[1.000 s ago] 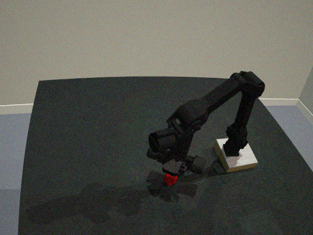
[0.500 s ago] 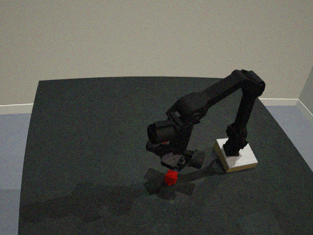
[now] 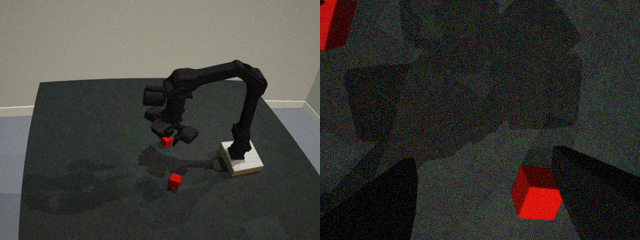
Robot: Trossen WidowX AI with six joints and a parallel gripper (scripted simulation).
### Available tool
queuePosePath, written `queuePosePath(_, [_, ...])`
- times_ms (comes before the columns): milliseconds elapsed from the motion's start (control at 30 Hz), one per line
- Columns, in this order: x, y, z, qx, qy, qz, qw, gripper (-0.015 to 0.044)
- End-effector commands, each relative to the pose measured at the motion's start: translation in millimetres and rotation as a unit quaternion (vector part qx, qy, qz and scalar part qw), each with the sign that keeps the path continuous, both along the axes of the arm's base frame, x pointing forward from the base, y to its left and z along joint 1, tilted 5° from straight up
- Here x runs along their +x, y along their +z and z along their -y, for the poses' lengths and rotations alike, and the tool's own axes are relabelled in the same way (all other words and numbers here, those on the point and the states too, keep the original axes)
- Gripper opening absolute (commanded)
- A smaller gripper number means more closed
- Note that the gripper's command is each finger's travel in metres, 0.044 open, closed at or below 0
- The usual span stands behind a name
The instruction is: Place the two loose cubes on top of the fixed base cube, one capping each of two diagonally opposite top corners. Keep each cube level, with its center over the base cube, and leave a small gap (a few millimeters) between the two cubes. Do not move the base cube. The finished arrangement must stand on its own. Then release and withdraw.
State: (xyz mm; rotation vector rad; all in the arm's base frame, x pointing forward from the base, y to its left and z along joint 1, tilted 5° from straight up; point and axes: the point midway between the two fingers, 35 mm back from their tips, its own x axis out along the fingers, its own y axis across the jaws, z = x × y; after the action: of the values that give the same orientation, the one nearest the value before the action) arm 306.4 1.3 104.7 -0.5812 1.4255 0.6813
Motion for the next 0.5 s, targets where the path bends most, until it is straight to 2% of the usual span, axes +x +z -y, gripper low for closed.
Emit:
queuePosePath(0, [-2.8, 4.5, 28.2, -0.003, -0.029, -0.001, 1.000, 0.0265])
queuePosePath(300, [-22.7, 12.9, 98.0, -0.001, -0.123, -0.011, 0.992, 0.0265])
queuePosePath(467, [-24.2, 7.6, 102.8, -0.001, -0.130, -0.012, 0.991, 0.0265])
